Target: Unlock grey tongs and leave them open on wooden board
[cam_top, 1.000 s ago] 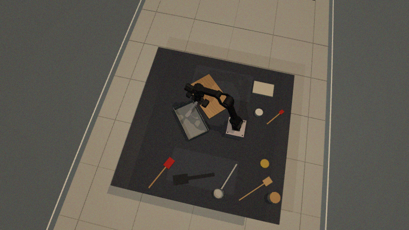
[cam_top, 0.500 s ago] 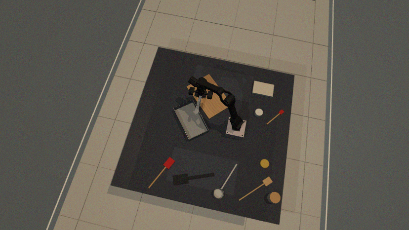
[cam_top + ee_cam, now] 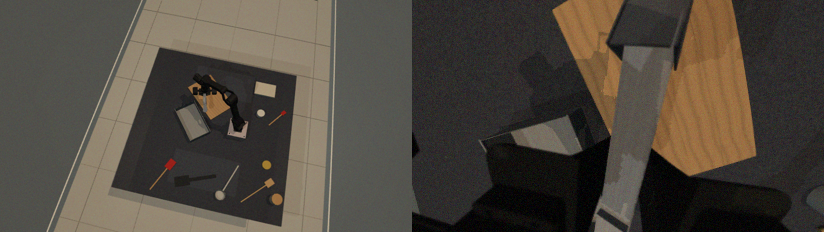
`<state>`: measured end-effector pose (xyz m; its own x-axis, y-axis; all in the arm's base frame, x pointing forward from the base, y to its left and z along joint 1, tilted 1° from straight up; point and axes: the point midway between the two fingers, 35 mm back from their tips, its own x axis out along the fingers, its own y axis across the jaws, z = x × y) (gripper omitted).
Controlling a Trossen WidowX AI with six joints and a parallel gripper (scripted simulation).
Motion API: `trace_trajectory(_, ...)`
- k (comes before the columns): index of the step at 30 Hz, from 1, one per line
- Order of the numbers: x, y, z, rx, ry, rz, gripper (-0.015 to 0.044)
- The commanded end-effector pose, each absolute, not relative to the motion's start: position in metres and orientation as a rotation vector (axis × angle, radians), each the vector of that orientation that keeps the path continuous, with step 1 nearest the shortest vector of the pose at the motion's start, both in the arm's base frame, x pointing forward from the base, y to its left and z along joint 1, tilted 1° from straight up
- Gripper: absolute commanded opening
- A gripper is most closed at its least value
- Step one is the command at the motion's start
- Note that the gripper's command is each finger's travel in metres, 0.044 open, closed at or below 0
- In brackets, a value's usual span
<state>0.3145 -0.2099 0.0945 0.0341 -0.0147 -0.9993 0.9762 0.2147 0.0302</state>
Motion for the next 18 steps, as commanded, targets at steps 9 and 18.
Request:
trace_trajectory(9, 0.294, -0.244, 0.095, 0.834, 1.366, -0.829, -0.015)
trace_trajectory(18, 0.276, -0.269, 0.095, 0.653, 1.431, -0.658, -0.015)
